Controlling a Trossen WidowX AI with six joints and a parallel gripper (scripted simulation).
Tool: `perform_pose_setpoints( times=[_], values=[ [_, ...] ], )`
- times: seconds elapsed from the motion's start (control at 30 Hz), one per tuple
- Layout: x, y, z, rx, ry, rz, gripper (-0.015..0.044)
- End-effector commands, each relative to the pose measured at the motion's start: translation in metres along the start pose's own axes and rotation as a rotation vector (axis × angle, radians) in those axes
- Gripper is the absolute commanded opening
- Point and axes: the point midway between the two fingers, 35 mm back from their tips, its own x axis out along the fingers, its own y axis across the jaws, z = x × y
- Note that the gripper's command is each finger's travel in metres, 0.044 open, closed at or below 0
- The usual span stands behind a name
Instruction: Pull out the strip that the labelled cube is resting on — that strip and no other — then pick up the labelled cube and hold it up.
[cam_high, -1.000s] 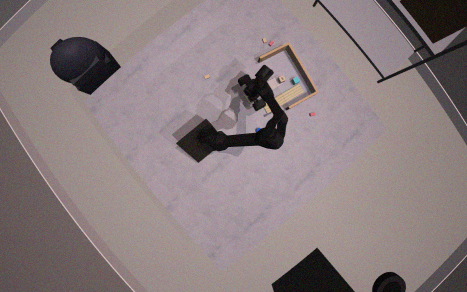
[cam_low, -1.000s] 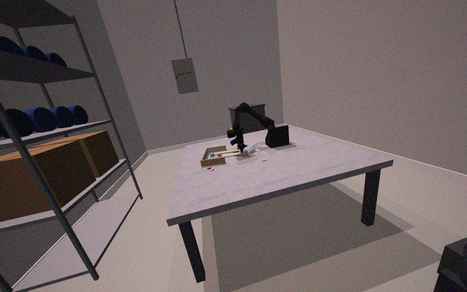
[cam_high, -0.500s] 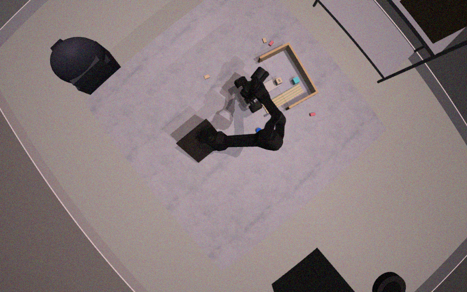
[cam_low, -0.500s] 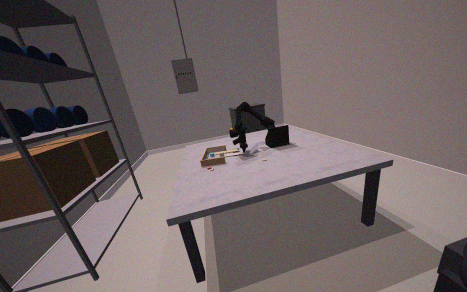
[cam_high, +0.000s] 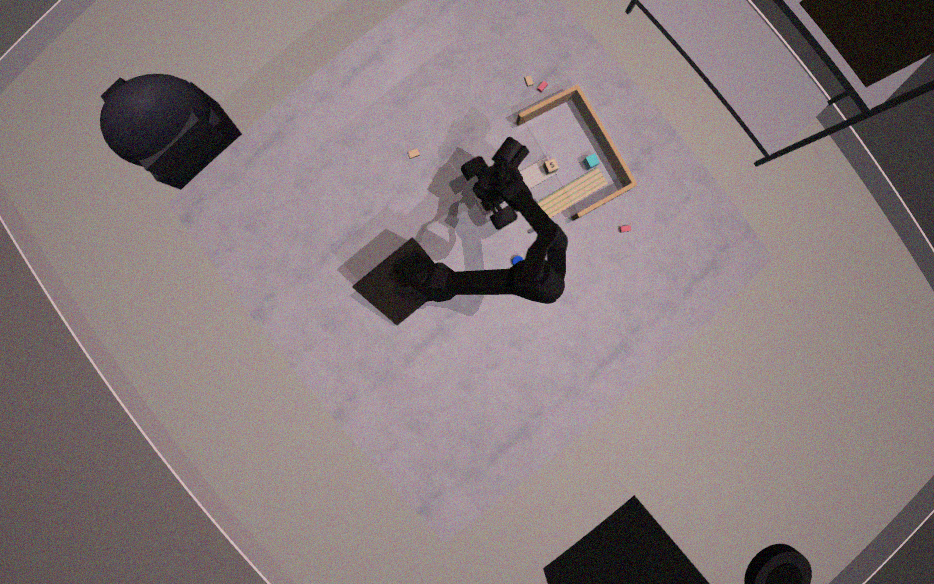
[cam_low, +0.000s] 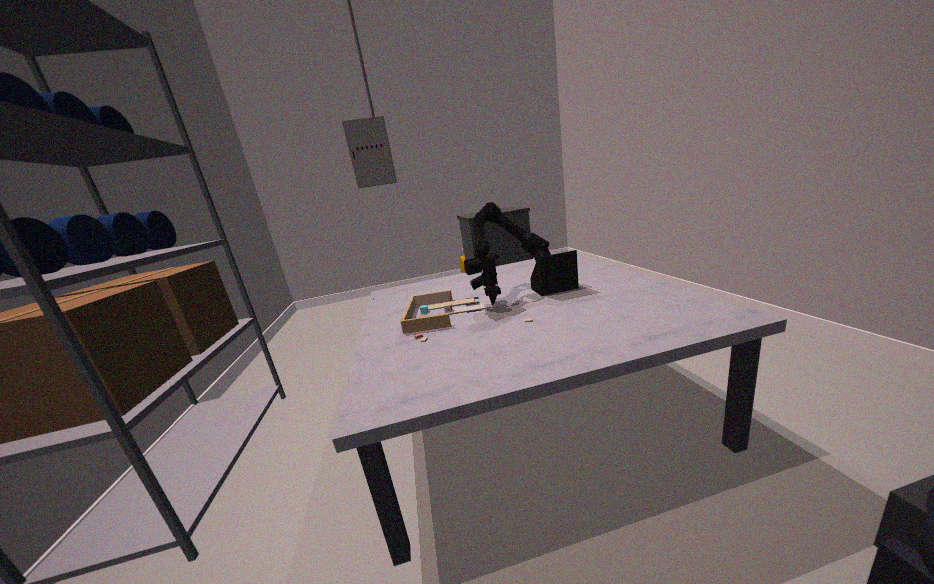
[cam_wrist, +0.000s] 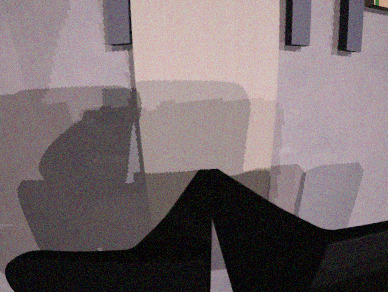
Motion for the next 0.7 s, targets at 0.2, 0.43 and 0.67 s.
perform_pose_setpoints(
  times=[0.2,0.43,0.67],
  values=[
    [0.004,-0.001,-0.025,-0.009,0.026,0.000,0.0000],
    [0.004,0.000,-0.035,-0.009,0.027,0.000,0.0000],
    [0.003,0.000,-0.045,-0.009,0.027,0.000,0.0000]
  ],
)
